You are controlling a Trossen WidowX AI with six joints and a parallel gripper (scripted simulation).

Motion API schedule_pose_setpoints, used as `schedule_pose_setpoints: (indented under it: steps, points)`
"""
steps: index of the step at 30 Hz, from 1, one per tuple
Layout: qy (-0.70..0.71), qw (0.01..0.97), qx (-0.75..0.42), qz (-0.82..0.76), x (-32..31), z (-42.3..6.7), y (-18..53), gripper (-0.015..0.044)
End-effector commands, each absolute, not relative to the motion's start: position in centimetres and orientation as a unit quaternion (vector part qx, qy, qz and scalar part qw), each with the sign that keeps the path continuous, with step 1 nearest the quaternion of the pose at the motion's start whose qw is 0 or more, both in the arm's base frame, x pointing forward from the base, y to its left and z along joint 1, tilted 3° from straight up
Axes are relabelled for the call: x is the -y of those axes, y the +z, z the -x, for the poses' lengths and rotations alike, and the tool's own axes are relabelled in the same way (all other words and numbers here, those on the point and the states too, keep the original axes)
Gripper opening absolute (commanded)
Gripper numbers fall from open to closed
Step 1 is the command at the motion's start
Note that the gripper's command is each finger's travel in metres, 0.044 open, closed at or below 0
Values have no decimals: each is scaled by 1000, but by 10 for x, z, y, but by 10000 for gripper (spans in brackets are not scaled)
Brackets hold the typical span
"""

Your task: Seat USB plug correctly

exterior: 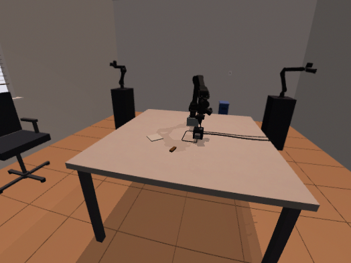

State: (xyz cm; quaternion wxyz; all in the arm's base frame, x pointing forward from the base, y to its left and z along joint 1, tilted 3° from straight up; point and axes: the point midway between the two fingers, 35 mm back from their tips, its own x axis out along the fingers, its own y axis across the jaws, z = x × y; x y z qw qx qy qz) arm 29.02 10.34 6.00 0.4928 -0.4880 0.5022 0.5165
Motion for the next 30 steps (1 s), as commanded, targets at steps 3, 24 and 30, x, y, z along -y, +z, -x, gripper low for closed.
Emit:
schedule_pose_setpoints:
  steps: [3,24,30]
  points:
    - [515,495,-500,489,-104,-292,66,0]
    - [515,495,-500,489,-103,-292,80,0]
    - [515,495,-500,489,-103,-292,84,0]
